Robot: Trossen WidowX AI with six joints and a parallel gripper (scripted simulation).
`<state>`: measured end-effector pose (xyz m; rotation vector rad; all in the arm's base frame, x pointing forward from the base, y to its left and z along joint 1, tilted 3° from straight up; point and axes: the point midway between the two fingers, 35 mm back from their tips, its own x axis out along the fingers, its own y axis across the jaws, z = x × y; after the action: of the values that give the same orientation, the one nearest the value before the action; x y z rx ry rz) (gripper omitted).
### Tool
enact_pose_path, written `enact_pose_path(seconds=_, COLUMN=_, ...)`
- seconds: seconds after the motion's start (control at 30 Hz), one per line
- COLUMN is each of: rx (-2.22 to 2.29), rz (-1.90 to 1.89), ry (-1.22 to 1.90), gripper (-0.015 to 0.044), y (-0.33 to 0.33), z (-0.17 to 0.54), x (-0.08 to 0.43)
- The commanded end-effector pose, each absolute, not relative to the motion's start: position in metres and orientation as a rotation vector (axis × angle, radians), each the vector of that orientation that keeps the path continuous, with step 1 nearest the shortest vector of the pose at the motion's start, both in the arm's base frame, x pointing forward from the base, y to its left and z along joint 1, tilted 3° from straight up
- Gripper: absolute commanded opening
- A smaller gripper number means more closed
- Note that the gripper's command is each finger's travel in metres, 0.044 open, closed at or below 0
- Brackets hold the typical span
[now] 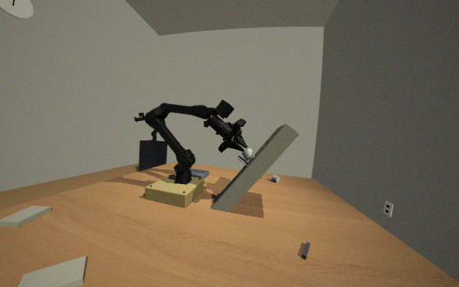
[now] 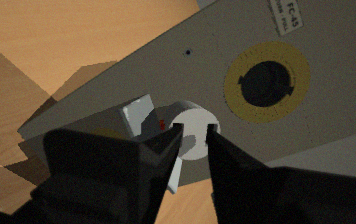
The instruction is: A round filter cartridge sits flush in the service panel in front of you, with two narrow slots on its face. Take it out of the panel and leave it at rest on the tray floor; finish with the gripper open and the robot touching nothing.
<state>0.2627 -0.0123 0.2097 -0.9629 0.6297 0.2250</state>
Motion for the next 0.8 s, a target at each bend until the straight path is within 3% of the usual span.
enact_pose_path(seconds=0.0, rx=-0.963, rz=0.222, ry=0.623, gripper=0.0111, y=-0.012, z=0.212, x=0.264)
enact_pose_path(seconds=0.17, rx=-0.963, rz=0.21, ry=0.613, gripper=0.0111, y=-0.013, z=0.209, x=0.26)
enact_pose_path(seconds=0.53, rx=-0.963, rz=0.207, ry=0.609, gripper=0.0111, y=-0.013, z=0.275, x=0.296)
enact_pose_path(seconds=0.77, rx=-0.964, rz=0.204, ry=0.598, gripper=0.0295, y=-0.01, z=0.33, x=0.295)
